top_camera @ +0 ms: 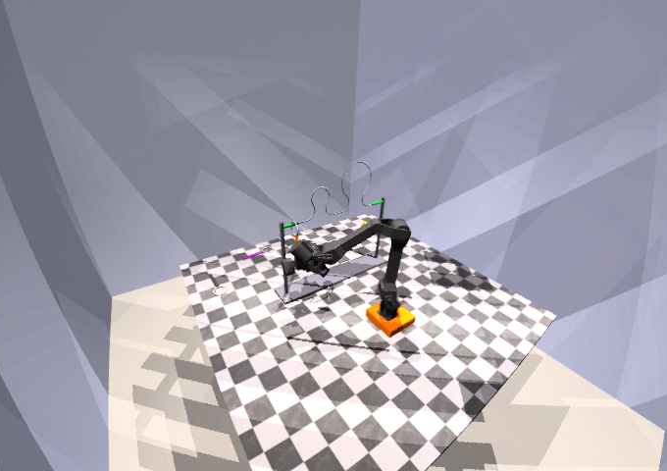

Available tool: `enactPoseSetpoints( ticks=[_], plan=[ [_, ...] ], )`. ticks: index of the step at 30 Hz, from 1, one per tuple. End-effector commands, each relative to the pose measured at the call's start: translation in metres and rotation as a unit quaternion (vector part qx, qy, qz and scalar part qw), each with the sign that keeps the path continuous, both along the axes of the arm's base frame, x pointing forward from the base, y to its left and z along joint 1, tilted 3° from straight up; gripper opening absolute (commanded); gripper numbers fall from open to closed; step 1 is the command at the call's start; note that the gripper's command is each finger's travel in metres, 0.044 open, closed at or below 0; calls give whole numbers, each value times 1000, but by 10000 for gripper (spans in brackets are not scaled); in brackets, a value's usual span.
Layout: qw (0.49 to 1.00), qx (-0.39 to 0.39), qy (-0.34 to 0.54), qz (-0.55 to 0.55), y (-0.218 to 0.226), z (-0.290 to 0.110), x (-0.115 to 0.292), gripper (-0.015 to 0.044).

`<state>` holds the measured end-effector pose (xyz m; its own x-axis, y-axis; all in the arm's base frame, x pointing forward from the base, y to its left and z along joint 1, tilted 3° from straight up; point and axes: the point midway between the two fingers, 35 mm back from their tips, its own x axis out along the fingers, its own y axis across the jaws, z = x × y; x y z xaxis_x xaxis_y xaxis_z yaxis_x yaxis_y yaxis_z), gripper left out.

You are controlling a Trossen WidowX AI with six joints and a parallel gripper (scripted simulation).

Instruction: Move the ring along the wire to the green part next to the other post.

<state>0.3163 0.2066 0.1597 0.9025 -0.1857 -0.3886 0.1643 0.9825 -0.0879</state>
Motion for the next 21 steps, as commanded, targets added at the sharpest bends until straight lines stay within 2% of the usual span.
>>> enactPoseSetpoints(
  ticks=[1, 11, 21],
  plan=[
    [1000, 0, 0, 0, 0, 0, 0, -97],
    [1000, 0, 1, 0, 1, 1, -2, 160],
    [1000, 1, 2, -2, 9, 15, -39, 160]
  ],
)
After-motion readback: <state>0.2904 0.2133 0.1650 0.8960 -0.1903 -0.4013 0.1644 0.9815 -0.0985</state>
